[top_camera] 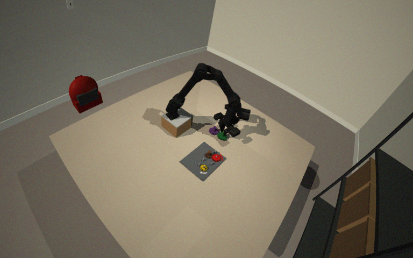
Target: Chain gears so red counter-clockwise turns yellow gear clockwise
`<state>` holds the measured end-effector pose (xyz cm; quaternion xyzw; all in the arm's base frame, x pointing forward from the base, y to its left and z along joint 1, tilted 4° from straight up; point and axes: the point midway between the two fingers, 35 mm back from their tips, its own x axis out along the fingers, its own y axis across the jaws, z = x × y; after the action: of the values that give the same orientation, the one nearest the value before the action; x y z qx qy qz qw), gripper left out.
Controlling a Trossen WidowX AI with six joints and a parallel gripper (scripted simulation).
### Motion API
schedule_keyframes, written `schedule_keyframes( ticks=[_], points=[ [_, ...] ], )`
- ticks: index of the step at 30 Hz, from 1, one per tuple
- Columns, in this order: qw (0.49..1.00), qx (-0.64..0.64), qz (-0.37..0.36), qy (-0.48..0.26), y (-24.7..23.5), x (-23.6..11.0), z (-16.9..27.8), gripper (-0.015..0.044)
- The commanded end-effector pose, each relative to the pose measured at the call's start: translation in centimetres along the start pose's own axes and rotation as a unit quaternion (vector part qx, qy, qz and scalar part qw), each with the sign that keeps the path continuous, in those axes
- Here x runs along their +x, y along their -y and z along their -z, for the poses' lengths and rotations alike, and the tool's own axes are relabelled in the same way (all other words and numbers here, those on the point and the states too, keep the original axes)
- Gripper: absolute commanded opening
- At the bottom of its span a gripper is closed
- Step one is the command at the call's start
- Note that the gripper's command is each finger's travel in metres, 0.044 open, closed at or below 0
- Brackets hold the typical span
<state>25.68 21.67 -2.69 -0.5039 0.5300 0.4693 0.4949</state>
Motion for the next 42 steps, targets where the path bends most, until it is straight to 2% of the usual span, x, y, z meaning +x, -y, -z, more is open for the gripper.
schedule_keyframes(
  ticks=[1, 33, 42],
  points=[
    [1.0, -0.001, 0.011, 0.011, 0.6, -2.0, -0.5, 0.0],
    [1.0, -0.001, 0.01, 0.011, -0.2, -13.1, 0.5, 0.0],
    [1.0, -0.001, 0.011, 0.011, 0.2, -13.1, 1.0, 0.0]
  ],
)
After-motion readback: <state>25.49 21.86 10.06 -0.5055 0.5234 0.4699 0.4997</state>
